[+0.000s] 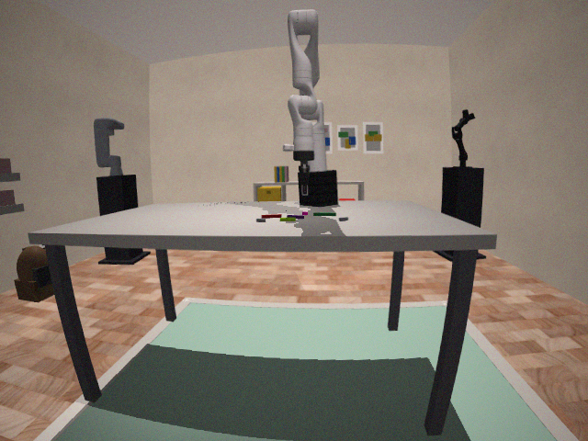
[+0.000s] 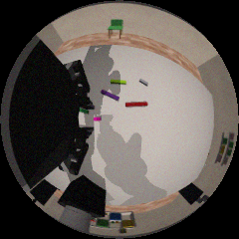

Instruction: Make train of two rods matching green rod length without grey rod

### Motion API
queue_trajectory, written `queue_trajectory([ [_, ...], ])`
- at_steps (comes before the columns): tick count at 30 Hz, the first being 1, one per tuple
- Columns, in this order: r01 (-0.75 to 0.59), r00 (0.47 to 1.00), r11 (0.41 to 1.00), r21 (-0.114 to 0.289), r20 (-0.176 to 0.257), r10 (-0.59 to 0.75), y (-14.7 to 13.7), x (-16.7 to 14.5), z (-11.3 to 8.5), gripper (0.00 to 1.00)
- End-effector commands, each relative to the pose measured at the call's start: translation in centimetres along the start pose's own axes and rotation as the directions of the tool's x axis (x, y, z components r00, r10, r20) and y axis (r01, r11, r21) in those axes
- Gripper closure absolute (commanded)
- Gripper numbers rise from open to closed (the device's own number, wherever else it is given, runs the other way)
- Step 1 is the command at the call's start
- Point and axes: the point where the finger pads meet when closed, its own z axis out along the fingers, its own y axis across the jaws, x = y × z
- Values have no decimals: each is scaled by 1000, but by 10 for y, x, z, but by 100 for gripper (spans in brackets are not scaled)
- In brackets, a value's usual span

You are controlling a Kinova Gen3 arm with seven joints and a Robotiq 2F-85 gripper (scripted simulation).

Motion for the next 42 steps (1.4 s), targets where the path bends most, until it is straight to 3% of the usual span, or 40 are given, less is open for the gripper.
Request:
queue_trajectory([
  [1, 0, 1000, 1000, 1, 0, 0, 0, 0, 0, 76],
  [21, 1, 1000, 1000, 2, -2, -1, 0, 0, 4, 76],
  [42, 1, 1000, 1000, 2, -2, -1, 1, 0, 33, 76],
])
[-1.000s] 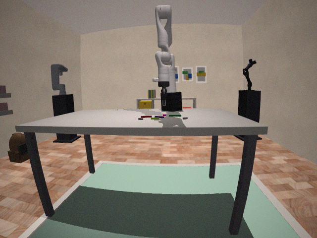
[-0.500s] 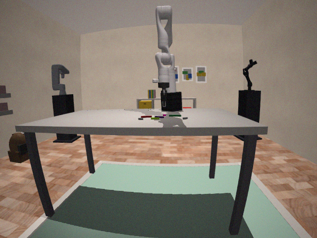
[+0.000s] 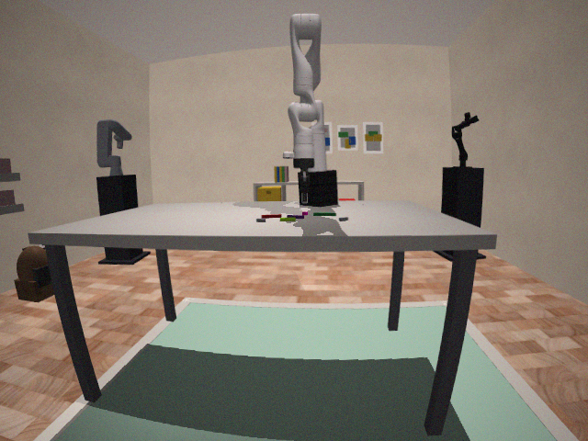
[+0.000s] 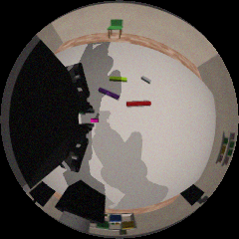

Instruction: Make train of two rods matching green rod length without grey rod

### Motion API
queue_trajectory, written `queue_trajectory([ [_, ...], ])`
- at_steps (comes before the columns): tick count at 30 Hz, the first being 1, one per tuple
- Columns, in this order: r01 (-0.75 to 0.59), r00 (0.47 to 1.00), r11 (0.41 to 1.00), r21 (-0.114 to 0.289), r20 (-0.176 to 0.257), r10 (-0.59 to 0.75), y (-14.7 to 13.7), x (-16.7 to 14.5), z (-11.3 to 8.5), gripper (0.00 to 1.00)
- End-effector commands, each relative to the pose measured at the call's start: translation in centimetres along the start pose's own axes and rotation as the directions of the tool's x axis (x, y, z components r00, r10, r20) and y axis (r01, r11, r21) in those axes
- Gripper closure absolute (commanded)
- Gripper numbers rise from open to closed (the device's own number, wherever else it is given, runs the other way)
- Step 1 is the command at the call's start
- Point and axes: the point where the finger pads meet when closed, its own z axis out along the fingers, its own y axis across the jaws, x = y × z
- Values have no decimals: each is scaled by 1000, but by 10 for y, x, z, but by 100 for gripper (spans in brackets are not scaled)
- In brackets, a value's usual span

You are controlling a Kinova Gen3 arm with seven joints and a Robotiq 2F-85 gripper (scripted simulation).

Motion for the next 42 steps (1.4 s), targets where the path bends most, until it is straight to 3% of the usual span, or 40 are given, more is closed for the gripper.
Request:
queue_trajectory([
  [1, 3, 1000, 1000, -10, 0, -3, 4, -1, 7, 76],
  [19, 3, 1000, 1000, -10, 0, -3, 5, -1, 25, 76],
  [42, 3, 1000, 1000, -10, 0, -3, 5, -1, 26, 76],
])
